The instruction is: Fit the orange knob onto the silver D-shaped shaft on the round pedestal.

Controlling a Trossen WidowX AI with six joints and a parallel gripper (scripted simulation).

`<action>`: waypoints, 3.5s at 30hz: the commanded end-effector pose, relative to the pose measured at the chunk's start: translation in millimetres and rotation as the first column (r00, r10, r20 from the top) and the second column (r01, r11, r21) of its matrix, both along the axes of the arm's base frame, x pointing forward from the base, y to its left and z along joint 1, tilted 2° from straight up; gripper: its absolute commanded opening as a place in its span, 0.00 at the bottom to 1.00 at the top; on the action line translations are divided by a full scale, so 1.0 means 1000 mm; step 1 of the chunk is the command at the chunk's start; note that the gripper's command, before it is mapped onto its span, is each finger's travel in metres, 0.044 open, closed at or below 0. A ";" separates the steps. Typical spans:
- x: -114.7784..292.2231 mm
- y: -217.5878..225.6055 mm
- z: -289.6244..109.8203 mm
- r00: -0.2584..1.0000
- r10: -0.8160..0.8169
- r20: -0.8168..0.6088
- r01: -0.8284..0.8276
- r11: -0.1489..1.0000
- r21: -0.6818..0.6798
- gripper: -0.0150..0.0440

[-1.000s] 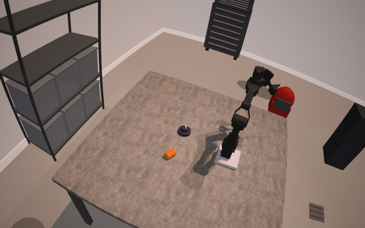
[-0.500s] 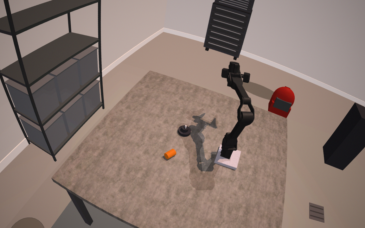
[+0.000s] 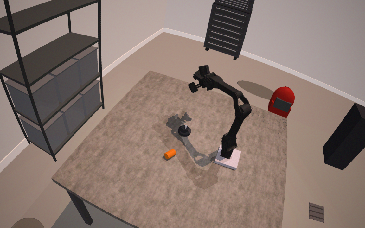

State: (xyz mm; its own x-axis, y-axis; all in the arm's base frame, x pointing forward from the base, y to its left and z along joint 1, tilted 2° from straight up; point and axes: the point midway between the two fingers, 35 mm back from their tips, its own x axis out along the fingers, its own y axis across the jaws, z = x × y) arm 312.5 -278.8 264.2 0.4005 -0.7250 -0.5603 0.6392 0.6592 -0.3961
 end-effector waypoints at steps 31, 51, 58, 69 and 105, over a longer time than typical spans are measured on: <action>0.007 0.455 -0.154 -0.280 0.882 -0.379 -0.711 0.075 0.699 1.00; 0.007 0.455 -0.183 -0.280 0.882 -0.379 -0.711 0.075 0.699 1.00; 0.007 0.456 -0.194 -0.280 0.882 -0.379 -0.711 0.075 0.699 1.00; 0.007 0.456 -0.212 -0.280 0.882 -0.379 -0.711 0.075 0.699 1.00; 0.007 0.456 -0.224 -0.280 0.882 -0.379 -0.711 0.075 0.699 0.58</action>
